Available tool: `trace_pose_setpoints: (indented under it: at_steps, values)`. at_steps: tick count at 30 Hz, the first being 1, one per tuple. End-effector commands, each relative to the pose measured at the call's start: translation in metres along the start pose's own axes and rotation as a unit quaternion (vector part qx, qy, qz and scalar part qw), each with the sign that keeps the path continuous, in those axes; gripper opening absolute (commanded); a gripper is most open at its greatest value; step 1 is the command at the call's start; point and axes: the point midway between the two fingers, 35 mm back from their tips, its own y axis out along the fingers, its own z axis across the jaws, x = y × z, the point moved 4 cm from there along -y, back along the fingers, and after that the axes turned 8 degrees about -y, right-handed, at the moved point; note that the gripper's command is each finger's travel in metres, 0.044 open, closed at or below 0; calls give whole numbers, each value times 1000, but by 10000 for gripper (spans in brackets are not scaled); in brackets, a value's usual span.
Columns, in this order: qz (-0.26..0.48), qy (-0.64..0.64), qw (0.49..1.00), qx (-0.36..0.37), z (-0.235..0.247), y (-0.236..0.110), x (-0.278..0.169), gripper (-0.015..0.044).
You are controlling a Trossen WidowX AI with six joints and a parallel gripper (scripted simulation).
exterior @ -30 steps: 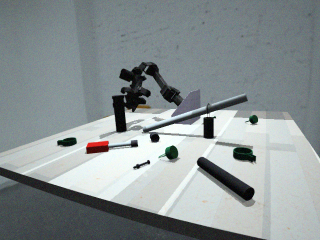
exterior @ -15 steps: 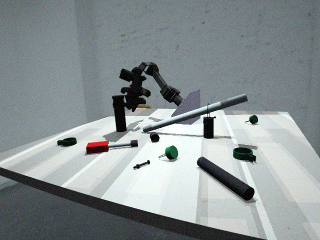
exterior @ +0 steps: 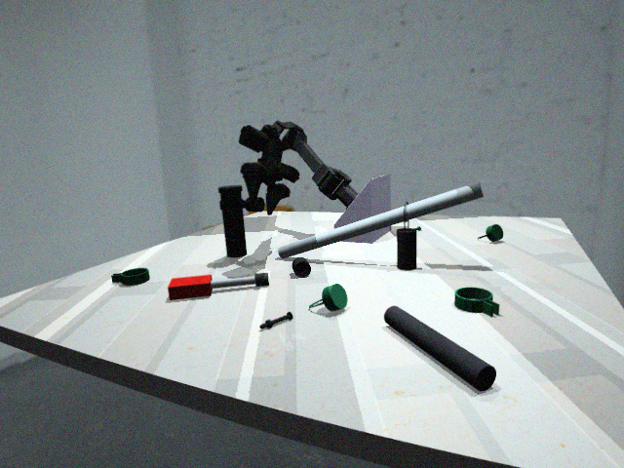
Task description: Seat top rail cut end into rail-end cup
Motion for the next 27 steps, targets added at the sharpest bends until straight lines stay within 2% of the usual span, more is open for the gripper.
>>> trace_pose_setpoints:
  at_steps: [1,10,18,27]
  values:
    - [-1,-2,1000,2,-6,-5,7,440]
    - [-3,18,1000,0,-12,-16,18,440]
    - [-16,256,966,20,-33,-35,54,440]
    - [5,506,862,27,-50,-63,94,440]
